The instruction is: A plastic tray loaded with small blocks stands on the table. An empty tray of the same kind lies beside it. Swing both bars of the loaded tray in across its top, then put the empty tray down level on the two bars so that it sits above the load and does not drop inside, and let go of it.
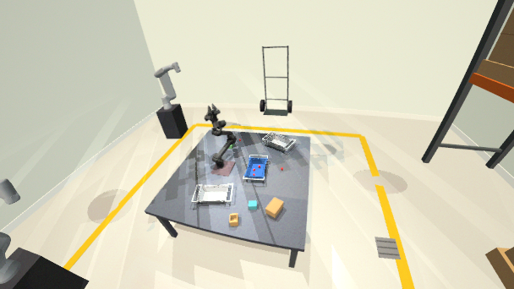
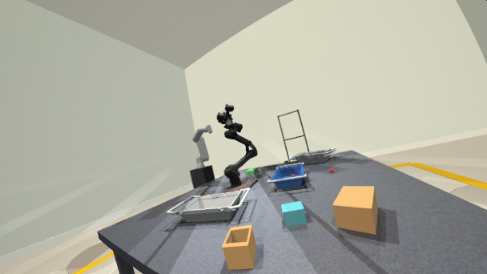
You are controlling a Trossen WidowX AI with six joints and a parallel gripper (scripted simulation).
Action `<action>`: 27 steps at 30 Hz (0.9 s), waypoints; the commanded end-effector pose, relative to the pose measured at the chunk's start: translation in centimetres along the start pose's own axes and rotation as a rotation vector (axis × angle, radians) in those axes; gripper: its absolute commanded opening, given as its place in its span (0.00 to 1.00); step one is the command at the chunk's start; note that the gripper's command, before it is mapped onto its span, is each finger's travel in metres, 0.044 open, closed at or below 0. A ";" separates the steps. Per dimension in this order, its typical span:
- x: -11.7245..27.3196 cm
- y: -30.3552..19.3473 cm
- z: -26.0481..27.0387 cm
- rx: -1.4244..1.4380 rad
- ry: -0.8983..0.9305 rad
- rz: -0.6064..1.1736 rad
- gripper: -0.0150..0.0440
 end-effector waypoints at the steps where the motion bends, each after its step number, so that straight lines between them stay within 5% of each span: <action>1: 0.0 0.0 0.0 0.000 0.000 0.000 0.89; 8: -0.1 0.2 0.0 0.004 -0.001 -0.009 0.58; 12: -0.7 4.8 -0.4 0.079 -0.035 -0.189 0.40; 27: 4.7 21.2 -8.1 0.306 -0.529 -0.807 0.39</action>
Point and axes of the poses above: the point midway between the two fingers, 35 mm back from their tips, its own x axis back along the fingers, its own z axis across the jaws, y = z × x, the point moved 5 cm from there along x, back along the fingers, and after that the axes turned 7 degrees about -x, right-handed, at the moved point
